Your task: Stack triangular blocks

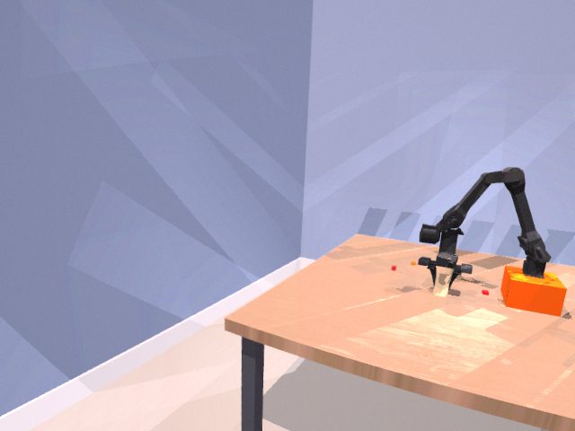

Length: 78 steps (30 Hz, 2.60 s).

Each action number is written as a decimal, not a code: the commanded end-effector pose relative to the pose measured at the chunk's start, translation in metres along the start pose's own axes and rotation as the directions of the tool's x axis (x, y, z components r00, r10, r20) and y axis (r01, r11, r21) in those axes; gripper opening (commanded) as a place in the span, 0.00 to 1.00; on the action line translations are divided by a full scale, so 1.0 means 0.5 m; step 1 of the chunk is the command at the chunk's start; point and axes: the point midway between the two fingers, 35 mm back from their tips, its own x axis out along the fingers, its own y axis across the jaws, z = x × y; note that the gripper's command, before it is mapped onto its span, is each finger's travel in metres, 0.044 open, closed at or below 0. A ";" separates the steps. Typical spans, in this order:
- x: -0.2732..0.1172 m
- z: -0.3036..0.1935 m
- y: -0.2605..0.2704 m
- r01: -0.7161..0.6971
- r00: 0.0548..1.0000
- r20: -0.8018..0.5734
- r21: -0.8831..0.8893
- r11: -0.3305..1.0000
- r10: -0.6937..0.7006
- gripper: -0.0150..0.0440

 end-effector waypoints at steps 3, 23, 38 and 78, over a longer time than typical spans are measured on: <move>-0.012 0.023 -0.001 0.006 0.985 -0.172 0.000 1.000 -0.006 0.25; -0.016 0.093 0.000 0.003 0.782 -0.624 -0.001 1.000 -0.003 0.25; 0.002 0.142 0.000 -0.018 0.498 -0.867 -0.004 1.000 0.005 0.25; -0.193 0.163 0.004 0.010 0.630 -0.772 -0.098 0.995 -0.082 1.00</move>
